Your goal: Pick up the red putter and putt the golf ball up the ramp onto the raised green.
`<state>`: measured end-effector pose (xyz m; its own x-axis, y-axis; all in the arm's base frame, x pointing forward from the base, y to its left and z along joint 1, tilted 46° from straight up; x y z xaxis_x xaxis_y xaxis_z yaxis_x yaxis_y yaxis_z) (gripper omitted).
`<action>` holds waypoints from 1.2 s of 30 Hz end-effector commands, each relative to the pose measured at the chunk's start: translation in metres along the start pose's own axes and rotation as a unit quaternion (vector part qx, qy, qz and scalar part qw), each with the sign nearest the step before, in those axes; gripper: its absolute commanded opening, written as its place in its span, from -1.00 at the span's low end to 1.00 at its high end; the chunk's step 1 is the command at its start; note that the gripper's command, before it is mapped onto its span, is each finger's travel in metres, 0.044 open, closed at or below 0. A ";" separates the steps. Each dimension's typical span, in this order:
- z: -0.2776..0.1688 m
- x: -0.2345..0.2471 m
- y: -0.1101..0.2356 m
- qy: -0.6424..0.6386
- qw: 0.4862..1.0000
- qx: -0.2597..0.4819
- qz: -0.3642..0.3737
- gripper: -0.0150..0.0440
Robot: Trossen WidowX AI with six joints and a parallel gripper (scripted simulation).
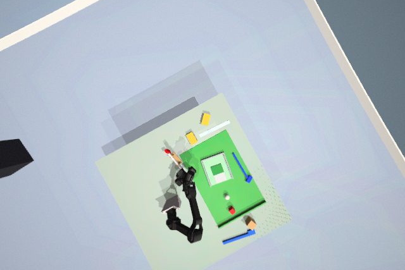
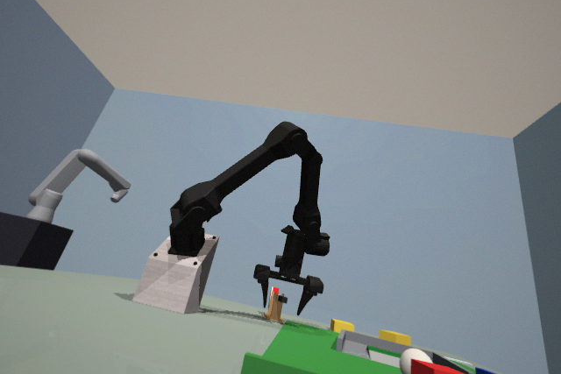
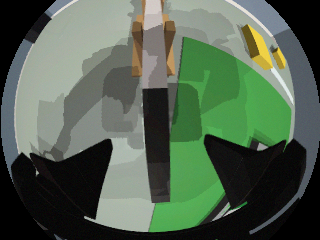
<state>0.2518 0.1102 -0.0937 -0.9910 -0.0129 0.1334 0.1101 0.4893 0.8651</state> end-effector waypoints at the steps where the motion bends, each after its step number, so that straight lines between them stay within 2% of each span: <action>1: -0.001 0.002 -0.004 0.003 1.000 0.004 0.001 1.00; 16: 0.000 0.000 -0.001 0.000 1.000 0.000 0.000 -0.33; 23: 0.000 0.000 0.000 0.000 1.000 0.000 0.000 -0.49; 26: 0.004 -0.002 0.011 0.000 1.000 -0.001 0.000 -0.49; 36: 0.026 -0.001 0.090 0.001 1.000 -0.002 0.001 -0.49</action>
<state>0.2585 0.1591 -0.0472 -0.9894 -0.0157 0.1446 0.1174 0.5003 0.8579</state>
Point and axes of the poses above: the point midway between the two fingers, 35 mm back from their tips, its own y axis back along the fingers, its own x axis across the jaws, z = x × y, the point moved 10 cm from there along y, back along the fingers
